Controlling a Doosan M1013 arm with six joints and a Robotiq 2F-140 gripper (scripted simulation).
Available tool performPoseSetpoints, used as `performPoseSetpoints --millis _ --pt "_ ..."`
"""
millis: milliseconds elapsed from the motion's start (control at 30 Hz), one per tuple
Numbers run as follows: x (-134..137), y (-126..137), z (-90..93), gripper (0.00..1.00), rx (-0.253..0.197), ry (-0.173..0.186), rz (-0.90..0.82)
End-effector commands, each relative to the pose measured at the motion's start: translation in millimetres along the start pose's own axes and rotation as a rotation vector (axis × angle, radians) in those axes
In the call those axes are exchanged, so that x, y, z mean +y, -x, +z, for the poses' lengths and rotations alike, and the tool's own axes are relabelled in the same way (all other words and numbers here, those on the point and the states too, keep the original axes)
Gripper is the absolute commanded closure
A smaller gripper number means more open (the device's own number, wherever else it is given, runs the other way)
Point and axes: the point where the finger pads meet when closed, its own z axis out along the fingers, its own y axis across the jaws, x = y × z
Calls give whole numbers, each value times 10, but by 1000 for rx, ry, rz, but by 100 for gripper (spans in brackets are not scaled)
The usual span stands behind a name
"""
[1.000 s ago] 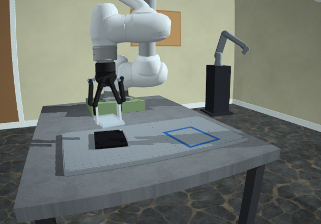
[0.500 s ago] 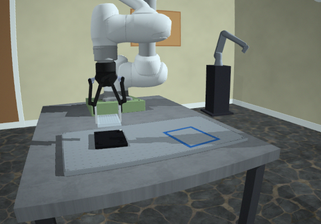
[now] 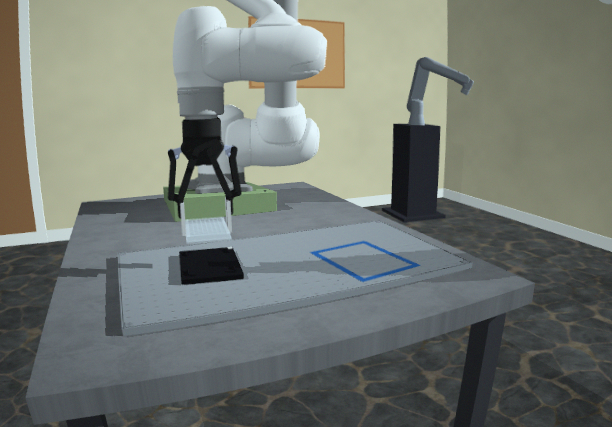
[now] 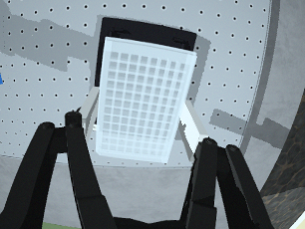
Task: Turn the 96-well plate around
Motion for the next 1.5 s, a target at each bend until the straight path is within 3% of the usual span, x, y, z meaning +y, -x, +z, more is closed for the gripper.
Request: performPoseSetpoints --millis 0,433,1467 --pt "0 0 -1 100 0 0 0" --pt "-1 0 16 100 0 0 0" --pt "-1 0 499 100 0 0 0"
